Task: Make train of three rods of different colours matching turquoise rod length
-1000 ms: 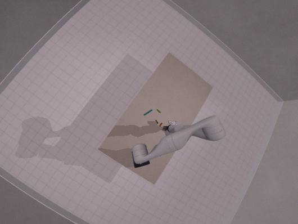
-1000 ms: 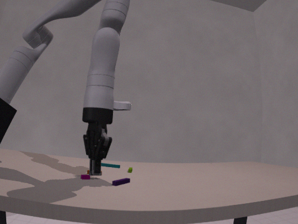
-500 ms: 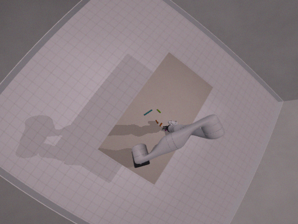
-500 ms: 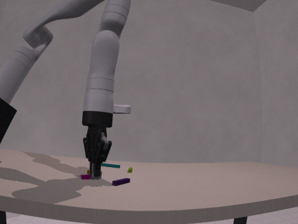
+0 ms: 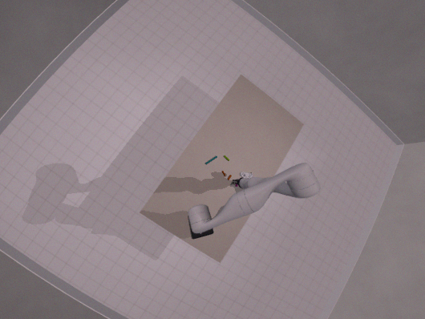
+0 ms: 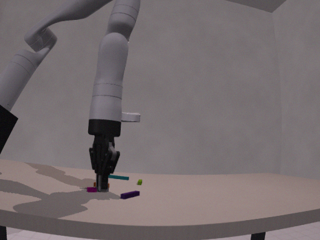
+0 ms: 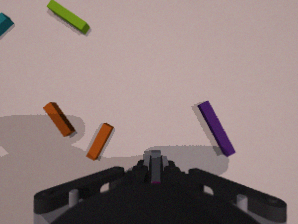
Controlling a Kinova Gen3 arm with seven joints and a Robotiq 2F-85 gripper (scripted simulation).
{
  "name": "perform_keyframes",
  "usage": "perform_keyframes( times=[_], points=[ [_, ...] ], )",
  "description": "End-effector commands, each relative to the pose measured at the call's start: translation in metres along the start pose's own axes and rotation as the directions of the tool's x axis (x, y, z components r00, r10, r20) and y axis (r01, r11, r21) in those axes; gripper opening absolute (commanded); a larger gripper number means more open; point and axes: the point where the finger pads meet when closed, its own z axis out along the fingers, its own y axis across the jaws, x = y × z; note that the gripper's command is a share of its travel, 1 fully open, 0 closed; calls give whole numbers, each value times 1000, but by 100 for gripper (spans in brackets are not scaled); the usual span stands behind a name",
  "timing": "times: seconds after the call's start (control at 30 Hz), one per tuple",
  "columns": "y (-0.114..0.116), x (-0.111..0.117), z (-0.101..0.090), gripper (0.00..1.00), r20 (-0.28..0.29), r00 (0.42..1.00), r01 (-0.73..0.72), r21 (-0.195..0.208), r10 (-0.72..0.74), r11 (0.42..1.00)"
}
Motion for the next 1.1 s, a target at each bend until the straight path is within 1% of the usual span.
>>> perform_keyframes(
  times=[0.0, 0.6, 0.63, 0.7, 0.73, 0.8, 0.83, 0.9, 0.93, 1.0, 1.03, 1.07],
  points=[
    [2, 1, 1, 5, -2, 1000, -6, -5, 6, 1000],
    [2, 1, 1, 5, -2, 1000, -6, -5, 6, 1000],
    [2, 1, 1, 8, -2, 1000, -6, -5, 6, 1000],
    [2, 1, 1, 8, -2, 1000, -6, -5, 6, 1000],
    [2, 1, 1, 12, -2, 1000, -6, -5, 6, 1000],
    [2, 1, 1, 12, -2, 1000, -6, -5, 6, 1000],
    [2, 1, 1, 16, -2, 1000, -6, -5, 6, 1000],
    [2, 1, 1, 16, -2, 1000, -6, -5, 6, 1000],
    [2, 1, 1, 20, -2, 1000, -6, -5, 6, 1000],
    [2, 1, 1, 20, -2, 1000, -6, -5, 6, 1000],
    [2, 1, 1, 24, -2, 1000, -6, -5, 6, 1000],
    [2, 1, 1, 24, -2, 1000, -6, -5, 6, 1000]
  ],
)
